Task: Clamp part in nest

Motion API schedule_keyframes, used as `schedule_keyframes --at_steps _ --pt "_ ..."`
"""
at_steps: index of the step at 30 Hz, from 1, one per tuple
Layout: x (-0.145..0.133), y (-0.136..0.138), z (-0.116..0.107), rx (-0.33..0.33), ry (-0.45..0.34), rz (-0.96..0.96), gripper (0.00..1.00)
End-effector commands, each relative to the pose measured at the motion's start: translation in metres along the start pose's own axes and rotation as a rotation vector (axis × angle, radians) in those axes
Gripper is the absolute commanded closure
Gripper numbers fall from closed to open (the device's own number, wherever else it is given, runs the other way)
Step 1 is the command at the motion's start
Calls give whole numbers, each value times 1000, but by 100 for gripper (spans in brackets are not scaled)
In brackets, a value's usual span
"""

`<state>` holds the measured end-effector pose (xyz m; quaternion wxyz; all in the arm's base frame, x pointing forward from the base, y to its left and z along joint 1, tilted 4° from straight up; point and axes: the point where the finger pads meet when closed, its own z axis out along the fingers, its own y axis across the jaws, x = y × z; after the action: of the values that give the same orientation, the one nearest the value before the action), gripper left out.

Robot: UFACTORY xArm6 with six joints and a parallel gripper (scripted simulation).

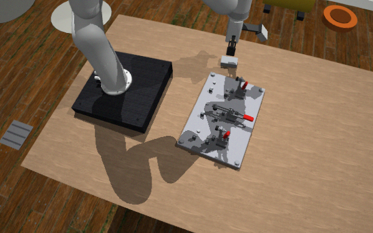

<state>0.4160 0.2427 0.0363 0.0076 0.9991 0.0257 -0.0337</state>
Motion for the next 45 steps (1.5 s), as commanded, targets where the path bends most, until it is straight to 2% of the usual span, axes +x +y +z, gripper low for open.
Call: schedule_keyframes --at_steps 1,10,16,45 --pt "3 -1 15 3 5 0 0" --pt "3 -1 45 3 5 0 0" --pt "3 -1 57 3 5 0 0" --pt "3 -2 61 3 5 0 0"
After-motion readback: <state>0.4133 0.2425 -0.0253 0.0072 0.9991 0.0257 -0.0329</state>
